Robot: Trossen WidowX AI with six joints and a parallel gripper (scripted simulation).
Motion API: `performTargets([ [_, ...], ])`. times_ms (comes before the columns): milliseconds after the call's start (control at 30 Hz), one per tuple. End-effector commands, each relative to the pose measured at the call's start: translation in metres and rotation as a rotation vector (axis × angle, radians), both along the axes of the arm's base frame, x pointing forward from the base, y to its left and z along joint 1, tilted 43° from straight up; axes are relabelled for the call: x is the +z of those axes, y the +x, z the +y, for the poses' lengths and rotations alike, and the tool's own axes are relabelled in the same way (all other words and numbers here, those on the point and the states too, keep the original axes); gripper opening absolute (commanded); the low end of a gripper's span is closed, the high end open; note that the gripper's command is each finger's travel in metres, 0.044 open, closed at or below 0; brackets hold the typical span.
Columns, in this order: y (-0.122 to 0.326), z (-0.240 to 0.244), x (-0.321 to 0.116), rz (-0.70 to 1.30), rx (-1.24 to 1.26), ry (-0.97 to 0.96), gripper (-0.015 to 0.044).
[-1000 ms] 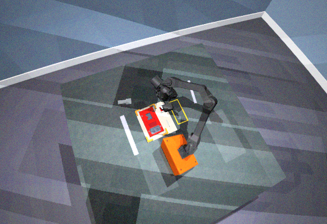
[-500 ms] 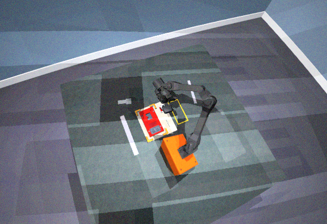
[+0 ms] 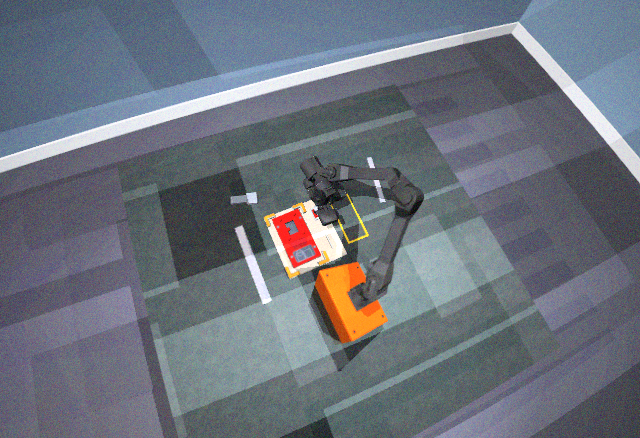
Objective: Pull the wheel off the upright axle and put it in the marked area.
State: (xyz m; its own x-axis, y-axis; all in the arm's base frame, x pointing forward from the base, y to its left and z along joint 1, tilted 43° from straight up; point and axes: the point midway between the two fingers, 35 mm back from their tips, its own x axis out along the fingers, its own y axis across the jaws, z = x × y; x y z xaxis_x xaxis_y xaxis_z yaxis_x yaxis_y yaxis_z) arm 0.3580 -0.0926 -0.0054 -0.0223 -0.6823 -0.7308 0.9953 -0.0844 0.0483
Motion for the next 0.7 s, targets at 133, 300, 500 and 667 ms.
performTargets([
  [133,-0.0003,-0.0001,0.0004,-0.001,-0.003,0.000,0.0063],
  [300,-0.0002,0.0009,0.0015,-0.001,-0.003,0.000,0.0000],
  [500,0.0000,0.0023,0.0028,-0.001,-0.003,0.000,0.0000],
  [667,0.0001,0.0035,0.0040,-0.001,-0.002,0.000,0.0000],
])
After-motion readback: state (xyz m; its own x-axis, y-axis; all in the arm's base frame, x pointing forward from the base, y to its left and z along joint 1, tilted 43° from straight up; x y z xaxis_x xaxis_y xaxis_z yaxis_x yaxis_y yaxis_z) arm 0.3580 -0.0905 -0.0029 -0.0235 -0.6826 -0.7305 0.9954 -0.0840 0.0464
